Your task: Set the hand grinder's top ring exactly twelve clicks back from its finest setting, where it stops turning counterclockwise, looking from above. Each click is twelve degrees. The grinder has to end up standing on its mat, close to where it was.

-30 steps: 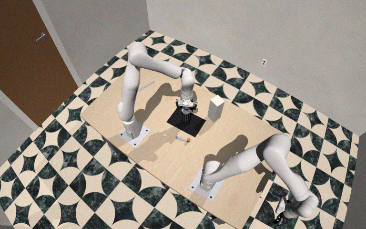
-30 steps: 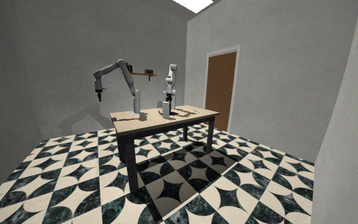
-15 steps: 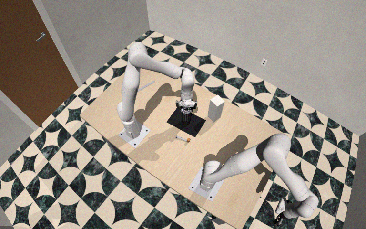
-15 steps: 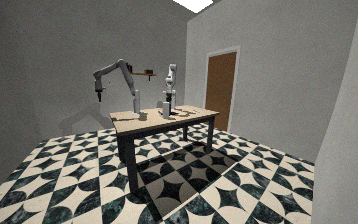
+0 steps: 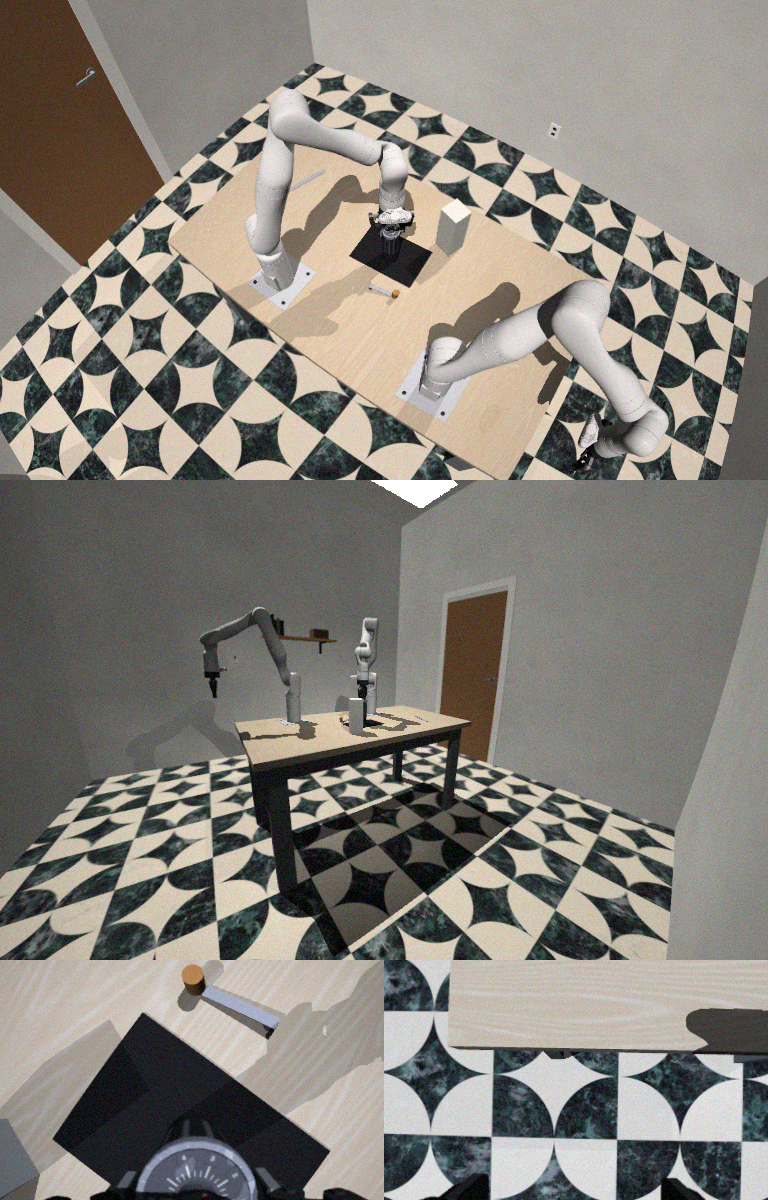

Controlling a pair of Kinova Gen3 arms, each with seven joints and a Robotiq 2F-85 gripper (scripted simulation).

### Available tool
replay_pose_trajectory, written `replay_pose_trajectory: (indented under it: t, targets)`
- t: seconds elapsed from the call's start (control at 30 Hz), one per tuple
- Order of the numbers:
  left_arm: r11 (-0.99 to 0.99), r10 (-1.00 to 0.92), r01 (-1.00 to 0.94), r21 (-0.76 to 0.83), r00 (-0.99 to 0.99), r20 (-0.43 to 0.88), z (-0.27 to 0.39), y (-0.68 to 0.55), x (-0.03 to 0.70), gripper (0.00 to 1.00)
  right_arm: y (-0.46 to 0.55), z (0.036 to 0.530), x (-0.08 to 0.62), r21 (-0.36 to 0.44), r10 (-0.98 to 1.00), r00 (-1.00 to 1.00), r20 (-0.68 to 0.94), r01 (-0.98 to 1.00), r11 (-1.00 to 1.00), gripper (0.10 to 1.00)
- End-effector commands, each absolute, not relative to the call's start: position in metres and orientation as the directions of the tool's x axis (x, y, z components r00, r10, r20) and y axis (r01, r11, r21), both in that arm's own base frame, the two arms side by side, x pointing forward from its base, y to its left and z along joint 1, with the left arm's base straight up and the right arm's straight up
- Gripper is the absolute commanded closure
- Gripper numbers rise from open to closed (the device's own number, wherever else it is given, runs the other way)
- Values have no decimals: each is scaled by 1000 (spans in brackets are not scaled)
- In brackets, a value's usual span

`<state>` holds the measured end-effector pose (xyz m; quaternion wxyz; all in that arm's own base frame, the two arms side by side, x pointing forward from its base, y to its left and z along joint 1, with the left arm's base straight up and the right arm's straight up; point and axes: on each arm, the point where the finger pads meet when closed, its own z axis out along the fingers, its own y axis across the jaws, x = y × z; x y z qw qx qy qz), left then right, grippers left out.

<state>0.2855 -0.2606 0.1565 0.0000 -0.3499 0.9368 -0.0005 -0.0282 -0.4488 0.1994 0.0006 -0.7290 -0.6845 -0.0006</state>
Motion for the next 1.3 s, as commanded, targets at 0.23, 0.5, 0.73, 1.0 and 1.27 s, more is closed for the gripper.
replay_pose_trajectory:
  t: [0.23, 0.5, 0.73, 1.0, 1.27]
  targets:
    - [685, -729, -729, -2, -685, 0, 157, -261, 286, 340, -449, 200, -28, 0, 998, 63, 0, 998, -63, 99]
    - [631, -776, -776, -2, -631, 0, 157, -261, 286, 340, -449, 200, -28, 0, 998, 63, 0, 998, -63, 99]
    - [576, -817, -817, -2, -576, 0, 157, -261, 286, 340, -449, 200, -28, 0, 998, 63, 0, 998, -63, 99]
    - [530, -848, -848, -2, -530, 0, 157, -261, 286, 340, -449, 200, -28, 0, 998, 63, 0, 998, -63, 99]
    - [444, -896, -896, -2, -444, 1, 157, -261, 286, 340, -449, 200, -28, 0, 998, 63, 0, 998, -63, 99]
